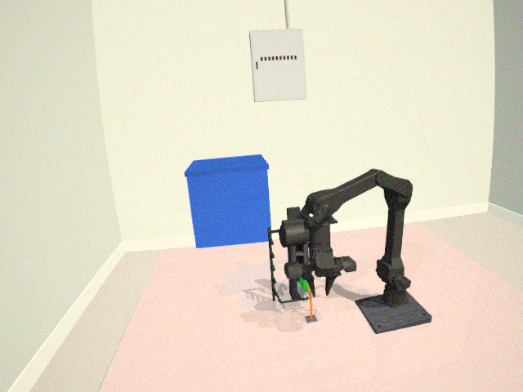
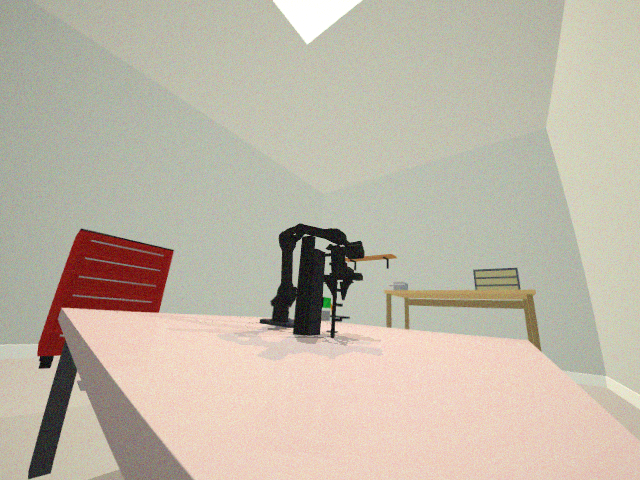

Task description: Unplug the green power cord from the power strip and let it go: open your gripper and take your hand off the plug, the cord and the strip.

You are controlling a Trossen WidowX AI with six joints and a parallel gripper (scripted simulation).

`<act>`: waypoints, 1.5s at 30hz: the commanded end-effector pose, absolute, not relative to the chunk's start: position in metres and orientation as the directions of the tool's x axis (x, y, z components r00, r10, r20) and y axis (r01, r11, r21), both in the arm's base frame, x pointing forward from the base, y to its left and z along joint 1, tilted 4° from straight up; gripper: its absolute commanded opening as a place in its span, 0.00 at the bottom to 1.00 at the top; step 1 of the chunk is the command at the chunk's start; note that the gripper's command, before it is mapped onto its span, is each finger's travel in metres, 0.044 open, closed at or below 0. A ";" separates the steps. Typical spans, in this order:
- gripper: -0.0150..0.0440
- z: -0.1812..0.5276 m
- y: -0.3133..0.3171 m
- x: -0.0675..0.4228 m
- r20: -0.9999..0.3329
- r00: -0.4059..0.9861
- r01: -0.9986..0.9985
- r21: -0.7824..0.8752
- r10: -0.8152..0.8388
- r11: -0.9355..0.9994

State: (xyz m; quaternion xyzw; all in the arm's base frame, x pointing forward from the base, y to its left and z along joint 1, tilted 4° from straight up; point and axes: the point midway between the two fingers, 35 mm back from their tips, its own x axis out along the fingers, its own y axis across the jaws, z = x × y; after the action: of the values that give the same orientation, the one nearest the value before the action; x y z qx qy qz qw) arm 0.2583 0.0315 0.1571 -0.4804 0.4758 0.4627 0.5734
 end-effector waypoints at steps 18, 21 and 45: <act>0.53 0.162 -0.045 0.266 -0.995 0.089 -0.995 -0.091 -0.041 0.045; 0.53 0.162 -0.050 0.266 -0.995 0.089 -0.995 -0.091 -0.042 0.045; 0.53 0.155 -0.075 0.265 -0.995 0.089 -0.995 -0.091 -0.045 0.045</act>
State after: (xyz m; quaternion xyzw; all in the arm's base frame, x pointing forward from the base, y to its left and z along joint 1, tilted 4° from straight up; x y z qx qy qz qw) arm 0.2647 -0.0755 0.1596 -0.5211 0.5007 0.4516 0.5233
